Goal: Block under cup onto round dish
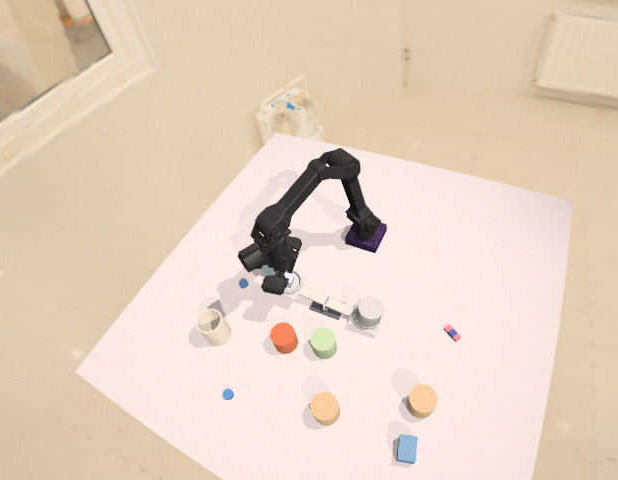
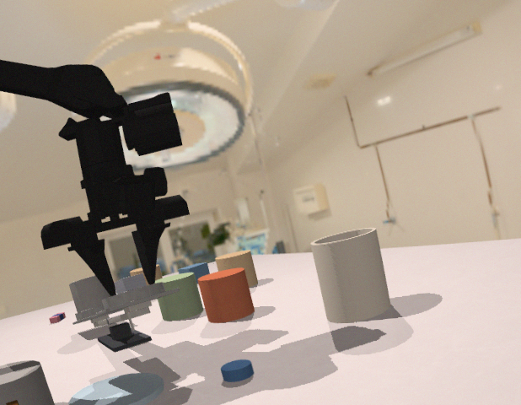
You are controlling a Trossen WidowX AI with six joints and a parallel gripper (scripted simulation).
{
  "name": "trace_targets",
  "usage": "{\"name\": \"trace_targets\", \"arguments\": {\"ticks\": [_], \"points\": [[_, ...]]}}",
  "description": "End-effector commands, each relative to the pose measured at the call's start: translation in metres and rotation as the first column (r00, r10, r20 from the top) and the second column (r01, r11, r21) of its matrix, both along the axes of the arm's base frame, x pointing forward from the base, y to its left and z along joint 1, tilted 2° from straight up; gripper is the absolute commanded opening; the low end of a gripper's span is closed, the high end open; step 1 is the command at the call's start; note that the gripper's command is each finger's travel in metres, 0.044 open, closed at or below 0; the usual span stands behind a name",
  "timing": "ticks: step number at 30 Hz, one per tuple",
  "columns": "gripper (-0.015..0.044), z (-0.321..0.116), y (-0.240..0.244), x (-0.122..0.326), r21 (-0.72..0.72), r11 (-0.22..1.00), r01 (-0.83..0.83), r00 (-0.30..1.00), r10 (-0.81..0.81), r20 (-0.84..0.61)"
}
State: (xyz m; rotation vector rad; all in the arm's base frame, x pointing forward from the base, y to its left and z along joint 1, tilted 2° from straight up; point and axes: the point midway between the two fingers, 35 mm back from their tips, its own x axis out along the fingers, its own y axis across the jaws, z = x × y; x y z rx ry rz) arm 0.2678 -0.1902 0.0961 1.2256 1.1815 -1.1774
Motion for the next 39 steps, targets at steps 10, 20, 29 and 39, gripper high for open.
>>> {"name": "trace_targets", "arguments": {"ticks": [10,20,29,39], "points": [[0.0122,-0.006,0.001,-0.001,0.006,1.0,0.003,1.0,-0.003,-0.003],[0.0,0.019,-0.001,0.001,0.006,1.0,0.003,1.0,-0.003,-0.003],[0.0,0.06,-0.001,0.0,0.006,1.0,0.003,1.0,-0.003,-0.003],[0.0,0.088,0.0,-0.005,0.006,1.0,0.003,1.0,-0.003,-0.003]]}}
